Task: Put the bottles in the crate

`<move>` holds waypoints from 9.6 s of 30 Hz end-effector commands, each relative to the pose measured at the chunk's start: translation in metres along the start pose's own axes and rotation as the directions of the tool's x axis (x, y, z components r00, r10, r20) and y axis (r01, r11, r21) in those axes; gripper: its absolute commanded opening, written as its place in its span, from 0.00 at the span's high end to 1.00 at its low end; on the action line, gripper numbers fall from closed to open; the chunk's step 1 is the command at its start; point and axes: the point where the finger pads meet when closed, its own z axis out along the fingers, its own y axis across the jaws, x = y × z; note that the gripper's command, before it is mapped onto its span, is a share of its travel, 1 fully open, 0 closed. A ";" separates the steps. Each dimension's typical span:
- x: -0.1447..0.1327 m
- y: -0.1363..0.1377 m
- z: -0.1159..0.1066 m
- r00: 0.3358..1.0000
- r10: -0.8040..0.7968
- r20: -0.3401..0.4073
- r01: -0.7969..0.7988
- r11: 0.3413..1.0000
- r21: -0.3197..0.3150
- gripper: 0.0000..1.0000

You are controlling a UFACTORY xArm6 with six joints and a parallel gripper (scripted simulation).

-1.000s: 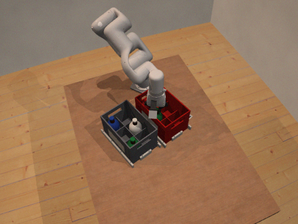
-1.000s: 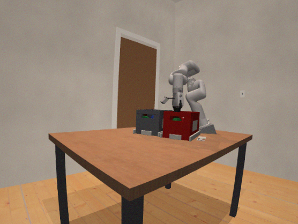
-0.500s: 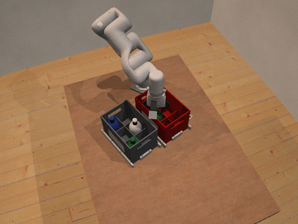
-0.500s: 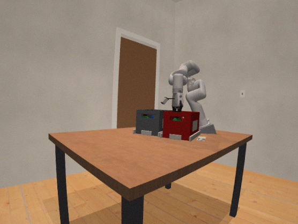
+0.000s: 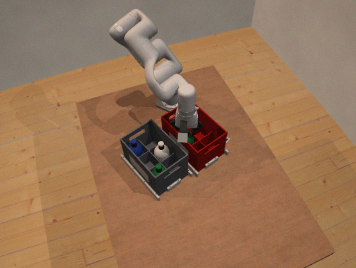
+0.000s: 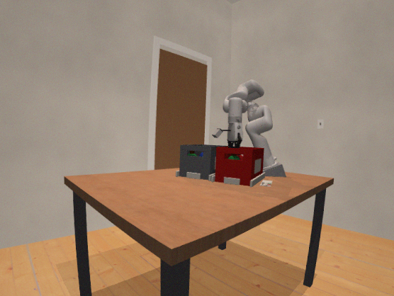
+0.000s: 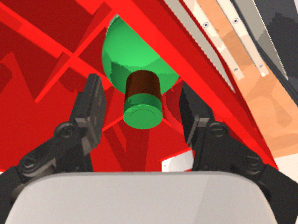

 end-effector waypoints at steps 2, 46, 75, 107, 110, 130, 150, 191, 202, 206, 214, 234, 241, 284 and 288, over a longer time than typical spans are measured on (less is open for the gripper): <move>0.001 0.000 -0.001 1.000 0.001 -0.002 -0.001 1.000 0.002 0.35; 0.001 0.000 -0.001 1.000 0.001 -0.002 -0.001 1.000 0.002 0.35; 0.001 0.000 -0.025 1.000 0.001 -0.002 -0.001 1.000 0.002 0.35; 0.001 0.000 -0.086 1.000 0.001 -0.002 -0.001 1.000 0.002 0.35; 0.001 0.000 -0.086 1.000 0.001 -0.002 -0.001 1.000 0.002 0.35; 0.001 0.000 -0.086 1.000 0.001 -0.002 -0.001 1.000 0.002 0.35; 0.028 0.016 -0.086 1.000 0.001 -0.002 -0.001 1.000 0.002 0.35; 0.183 0.100 -0.086 1.000 0.001 -0.004 -0.001 1.000 0.001 0.35; 0.204 0.111 -0.087 1.000 0.001 -0.004 -0.001 1.000 0.001 0.35; 0.204 0.111 -0.086 1.000 0.001 -0.004 -0.001 1.000 0.001 0.35; 0.204 0.111 -0.080 1.000 0.001 -0.004 -0.001 1.000 0.001 0.35; 0.204 0.111 -0.056 1.000 0.001 -0.004 -0.001 1.000 0.001 0.35; 0.204 0.111 -0.049 1.000 0.001 -0.004 -0.001 1.000 0.001 0.35; 0.204 0.111 0.000 1.000 0.000 -0.004 0.000 1.000 0.000 0.35; 0.204 0.111 0.000 1.000 0.000 -0.004 0.000 1.000 0.000 0.35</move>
